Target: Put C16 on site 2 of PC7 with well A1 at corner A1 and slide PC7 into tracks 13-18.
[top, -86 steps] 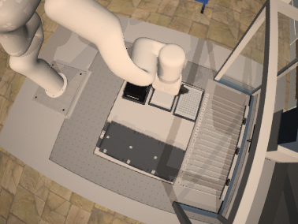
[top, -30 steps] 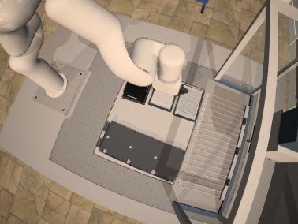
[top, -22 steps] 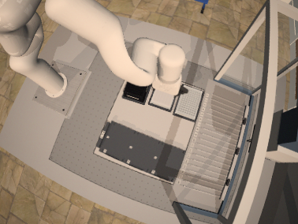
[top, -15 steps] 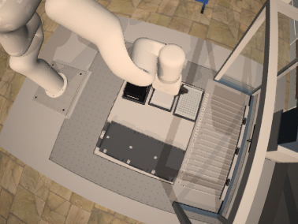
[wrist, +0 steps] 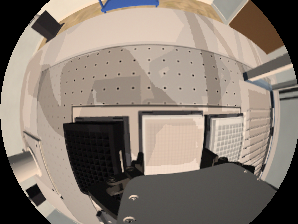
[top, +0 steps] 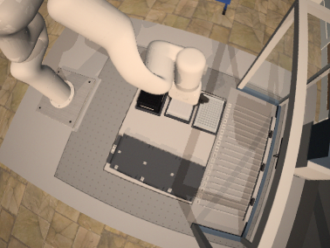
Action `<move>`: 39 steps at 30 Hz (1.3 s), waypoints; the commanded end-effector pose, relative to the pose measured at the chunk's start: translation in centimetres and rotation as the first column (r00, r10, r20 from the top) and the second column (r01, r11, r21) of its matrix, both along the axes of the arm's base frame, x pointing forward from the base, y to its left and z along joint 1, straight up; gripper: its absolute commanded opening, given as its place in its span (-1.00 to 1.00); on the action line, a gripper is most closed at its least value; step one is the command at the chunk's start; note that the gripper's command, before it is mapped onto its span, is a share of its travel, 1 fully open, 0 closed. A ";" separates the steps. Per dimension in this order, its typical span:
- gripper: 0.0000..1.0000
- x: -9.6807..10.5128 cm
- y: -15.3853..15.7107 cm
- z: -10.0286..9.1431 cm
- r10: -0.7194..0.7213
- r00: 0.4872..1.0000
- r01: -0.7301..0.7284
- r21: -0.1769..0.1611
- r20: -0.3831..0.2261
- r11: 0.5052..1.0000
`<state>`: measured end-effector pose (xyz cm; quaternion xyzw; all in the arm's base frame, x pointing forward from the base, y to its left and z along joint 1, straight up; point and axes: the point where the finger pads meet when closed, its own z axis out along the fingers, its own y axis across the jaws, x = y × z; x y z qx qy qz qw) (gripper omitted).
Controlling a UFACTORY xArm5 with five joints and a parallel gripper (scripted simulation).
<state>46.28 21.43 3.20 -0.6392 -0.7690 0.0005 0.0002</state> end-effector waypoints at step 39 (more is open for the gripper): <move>-1.00 0.1 0.1 3.3 0.000 1.000 0.000 0.002 0.004 1.000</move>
